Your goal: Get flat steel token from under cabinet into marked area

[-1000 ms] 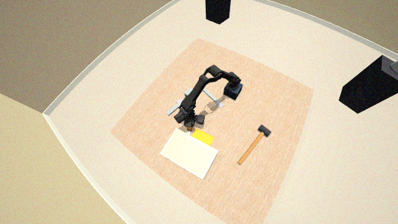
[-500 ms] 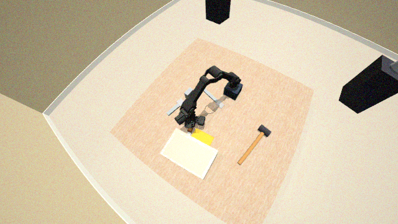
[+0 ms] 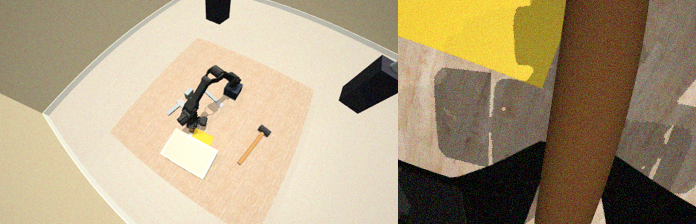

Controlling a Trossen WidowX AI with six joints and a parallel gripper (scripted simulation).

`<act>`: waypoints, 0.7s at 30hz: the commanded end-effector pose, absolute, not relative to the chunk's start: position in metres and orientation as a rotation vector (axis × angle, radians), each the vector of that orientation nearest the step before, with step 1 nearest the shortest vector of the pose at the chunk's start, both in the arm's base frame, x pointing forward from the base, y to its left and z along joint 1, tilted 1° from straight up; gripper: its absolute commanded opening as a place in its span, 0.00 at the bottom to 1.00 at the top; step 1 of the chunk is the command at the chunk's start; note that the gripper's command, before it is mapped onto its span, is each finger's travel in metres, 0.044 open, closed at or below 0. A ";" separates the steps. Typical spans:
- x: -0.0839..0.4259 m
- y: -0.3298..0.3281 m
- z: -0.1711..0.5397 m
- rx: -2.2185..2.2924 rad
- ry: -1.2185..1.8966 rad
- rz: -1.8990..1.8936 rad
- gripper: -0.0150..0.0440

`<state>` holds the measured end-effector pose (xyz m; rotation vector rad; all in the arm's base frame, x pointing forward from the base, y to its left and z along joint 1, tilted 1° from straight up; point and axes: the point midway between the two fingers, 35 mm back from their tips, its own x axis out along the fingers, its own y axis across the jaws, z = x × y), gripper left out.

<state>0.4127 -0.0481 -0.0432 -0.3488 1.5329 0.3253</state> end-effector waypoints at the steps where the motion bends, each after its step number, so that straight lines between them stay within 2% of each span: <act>1: 0.409 -0.040 -0.044 -0.347 1.535 0.336 0.25; 21: 0.401 -0.022 -0.045 -0.346 1.535 0.337 0.25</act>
